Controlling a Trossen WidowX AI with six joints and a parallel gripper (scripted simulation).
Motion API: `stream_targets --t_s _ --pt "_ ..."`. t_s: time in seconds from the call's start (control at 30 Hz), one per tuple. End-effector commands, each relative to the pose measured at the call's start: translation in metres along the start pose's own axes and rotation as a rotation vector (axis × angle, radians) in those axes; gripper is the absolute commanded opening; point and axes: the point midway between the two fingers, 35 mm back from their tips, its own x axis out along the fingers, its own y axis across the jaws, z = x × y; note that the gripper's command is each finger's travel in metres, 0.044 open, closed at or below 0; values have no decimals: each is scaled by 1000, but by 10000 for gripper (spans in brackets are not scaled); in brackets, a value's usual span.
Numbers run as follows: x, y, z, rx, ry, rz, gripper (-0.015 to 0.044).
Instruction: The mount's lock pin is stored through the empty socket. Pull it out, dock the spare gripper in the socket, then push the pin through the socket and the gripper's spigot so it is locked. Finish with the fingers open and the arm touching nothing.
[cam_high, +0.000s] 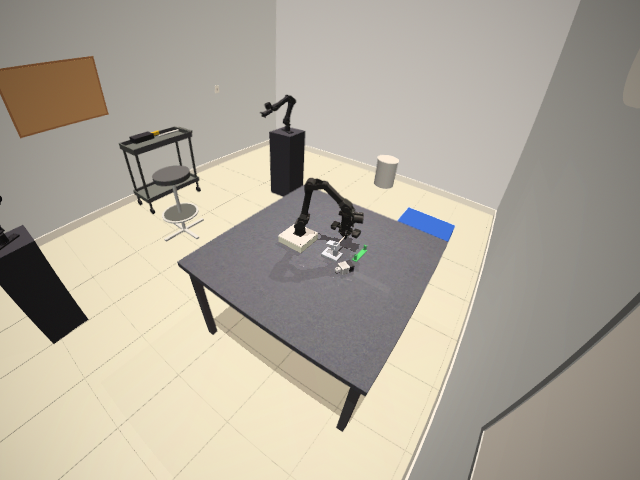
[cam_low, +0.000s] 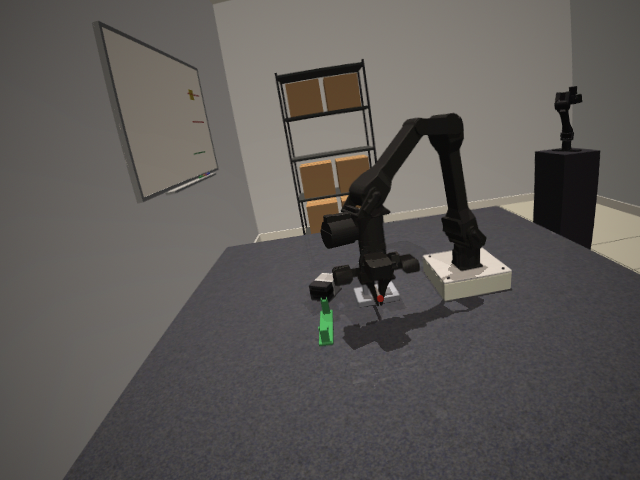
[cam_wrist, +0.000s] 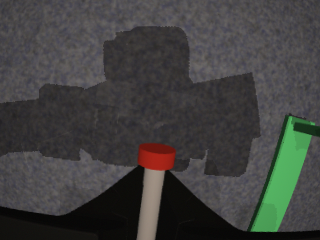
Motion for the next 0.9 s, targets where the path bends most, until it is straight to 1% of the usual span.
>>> stream_targets --t_s 0.0,0.87 --pt "2 0 3 4 5 0 0" --pt "0 0 26 3 8 -7 0"
